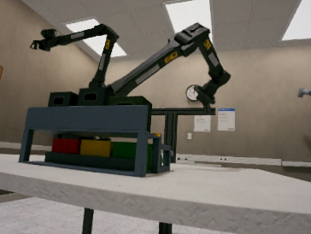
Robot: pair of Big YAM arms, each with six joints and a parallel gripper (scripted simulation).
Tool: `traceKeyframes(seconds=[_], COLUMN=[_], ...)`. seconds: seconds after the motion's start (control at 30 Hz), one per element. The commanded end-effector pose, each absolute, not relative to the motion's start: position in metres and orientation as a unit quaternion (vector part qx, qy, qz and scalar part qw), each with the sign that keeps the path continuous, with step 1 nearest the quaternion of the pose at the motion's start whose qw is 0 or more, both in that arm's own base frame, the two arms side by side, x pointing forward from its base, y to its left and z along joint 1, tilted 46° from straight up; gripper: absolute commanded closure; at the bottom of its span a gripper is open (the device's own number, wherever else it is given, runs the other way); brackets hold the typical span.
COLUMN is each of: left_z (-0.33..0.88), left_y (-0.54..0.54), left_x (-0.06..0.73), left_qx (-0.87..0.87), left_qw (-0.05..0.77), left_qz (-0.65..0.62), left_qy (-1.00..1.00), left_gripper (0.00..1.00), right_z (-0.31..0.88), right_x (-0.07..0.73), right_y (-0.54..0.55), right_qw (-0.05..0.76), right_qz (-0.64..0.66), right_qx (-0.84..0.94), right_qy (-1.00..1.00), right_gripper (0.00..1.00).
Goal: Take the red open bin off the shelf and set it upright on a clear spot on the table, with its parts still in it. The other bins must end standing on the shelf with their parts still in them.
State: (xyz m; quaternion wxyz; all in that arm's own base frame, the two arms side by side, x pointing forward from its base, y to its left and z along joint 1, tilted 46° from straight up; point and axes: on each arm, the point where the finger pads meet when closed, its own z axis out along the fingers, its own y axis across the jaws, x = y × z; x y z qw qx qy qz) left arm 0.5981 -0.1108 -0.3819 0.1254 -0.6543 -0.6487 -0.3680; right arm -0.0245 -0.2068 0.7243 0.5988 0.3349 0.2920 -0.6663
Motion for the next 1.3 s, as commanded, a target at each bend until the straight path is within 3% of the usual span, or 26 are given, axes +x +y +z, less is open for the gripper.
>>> traceKeyframes(seconds=[0.0,0.97,1.0,1.27], left_z=[-0.3860,-0.3873,-0.3874,-0.3832], left_y=[-0.1079,-0.1071,-0.1071,-0.1115], left_x=[0.6061,0.6052,0.6051,0.6074], left_qx=[-0.654,-0.654,-0.654,-0.655], left_qw=[0.121,0.122,0.122,0.119], left_qz=[-0.367,-0.366,-0.366,-0.369], left_qy=[-0.650,-0.650,-0.650,-0.649], left_gripper=[0.10,0.10,1.00,1.00], right_z=[0.7514,0.7514,0.7514,0.7514], right_x=[-0.0235,-0.0235,-0.0235,-0.0235], right_y=[-0.1784,-0.1784,-0.1784,-0.1784], right_qw=[0.600,0.600,0.600,0.600], right_qz=[-0.682,-0.682,-0.682,-0.682], right_qx=[0.315,0.315,0.315,0.315], right_qy=[0.277,0.277,0.277,0.277], right_gripper=[0.00,0.00,0.00,0.00])
